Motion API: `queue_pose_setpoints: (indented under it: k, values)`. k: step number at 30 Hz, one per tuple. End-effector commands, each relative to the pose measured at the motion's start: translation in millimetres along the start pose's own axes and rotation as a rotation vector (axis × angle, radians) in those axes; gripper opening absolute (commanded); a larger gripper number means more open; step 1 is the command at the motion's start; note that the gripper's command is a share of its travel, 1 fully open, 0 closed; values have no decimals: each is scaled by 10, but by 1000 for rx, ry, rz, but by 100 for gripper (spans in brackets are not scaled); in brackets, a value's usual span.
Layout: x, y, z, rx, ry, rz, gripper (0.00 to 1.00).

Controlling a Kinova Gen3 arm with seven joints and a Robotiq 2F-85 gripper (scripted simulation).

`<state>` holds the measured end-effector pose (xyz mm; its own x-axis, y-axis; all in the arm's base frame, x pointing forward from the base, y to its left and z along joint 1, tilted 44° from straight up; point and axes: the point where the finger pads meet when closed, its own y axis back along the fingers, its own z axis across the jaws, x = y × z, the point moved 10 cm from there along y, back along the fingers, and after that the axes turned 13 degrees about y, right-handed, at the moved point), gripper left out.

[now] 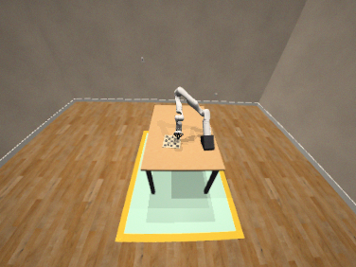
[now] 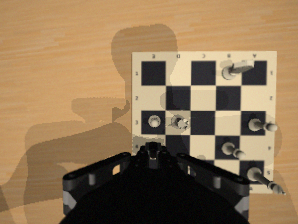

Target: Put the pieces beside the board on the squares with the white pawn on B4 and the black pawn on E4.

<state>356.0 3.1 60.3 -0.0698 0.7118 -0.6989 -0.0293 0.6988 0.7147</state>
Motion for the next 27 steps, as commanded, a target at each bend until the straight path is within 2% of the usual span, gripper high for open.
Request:
queue_pose_setpoints:
  k: [1,27]
  values:
    - [2,6,3,-2,0,1,0]
    - [2,-23,3,-2,0,1,0]
